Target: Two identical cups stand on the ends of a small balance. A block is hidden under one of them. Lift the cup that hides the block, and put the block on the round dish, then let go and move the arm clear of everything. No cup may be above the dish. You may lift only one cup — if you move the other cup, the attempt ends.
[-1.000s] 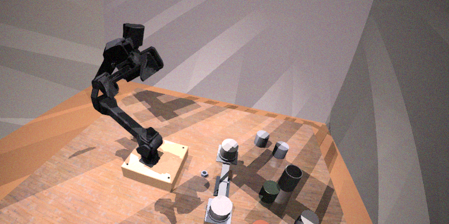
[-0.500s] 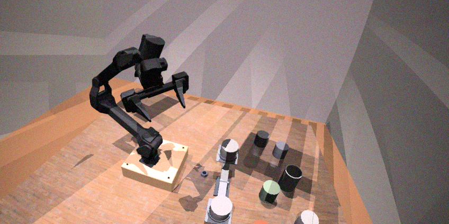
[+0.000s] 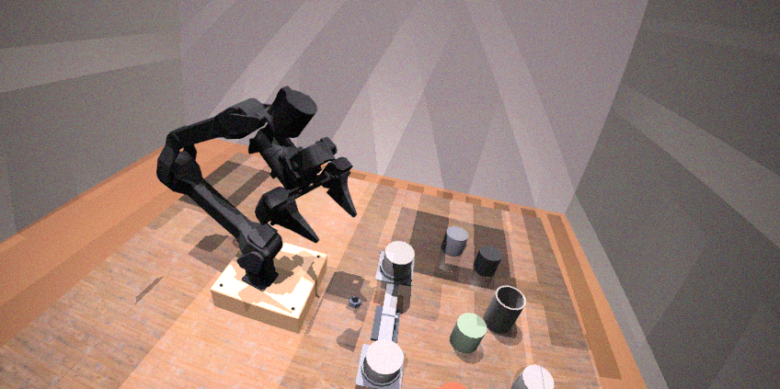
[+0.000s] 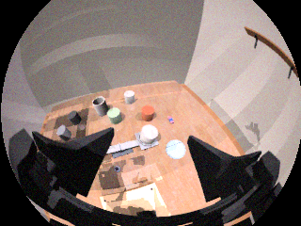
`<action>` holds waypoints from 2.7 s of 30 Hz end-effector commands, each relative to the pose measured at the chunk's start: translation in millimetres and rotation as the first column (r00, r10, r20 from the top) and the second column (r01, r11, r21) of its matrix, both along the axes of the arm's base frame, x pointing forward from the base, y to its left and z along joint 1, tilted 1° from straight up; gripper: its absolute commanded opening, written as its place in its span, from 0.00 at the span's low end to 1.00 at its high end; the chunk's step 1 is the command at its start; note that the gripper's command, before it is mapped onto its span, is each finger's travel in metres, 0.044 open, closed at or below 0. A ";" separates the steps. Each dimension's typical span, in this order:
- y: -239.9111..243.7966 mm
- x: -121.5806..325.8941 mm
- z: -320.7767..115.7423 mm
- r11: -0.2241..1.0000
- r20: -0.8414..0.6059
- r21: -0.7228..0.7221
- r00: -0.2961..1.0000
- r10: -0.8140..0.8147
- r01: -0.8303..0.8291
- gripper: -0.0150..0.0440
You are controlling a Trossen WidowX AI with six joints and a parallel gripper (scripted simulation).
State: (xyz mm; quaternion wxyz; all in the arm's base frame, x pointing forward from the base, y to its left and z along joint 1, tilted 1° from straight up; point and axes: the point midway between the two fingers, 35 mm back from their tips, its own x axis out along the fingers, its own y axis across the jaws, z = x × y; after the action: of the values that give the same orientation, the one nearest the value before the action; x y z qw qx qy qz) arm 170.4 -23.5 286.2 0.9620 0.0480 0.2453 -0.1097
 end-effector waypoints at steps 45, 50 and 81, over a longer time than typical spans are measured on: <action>29.0 93.3 -95.3 0.909 -0.546 0.351 0.838 0.004 0.224 1.00; 18.3 109.6 -104.9 0.851 -0.611 0.365 0.787 -0.088 0.379 1.00; -39.0 168.4 -188.5 0.386 -0.834 0.230 0.385 -0.395 0.894 1.00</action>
State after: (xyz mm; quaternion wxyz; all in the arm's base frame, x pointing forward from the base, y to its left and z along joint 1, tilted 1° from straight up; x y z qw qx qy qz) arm 339.5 -61.5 109.2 0.5787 0.4431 0.5415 -0.4189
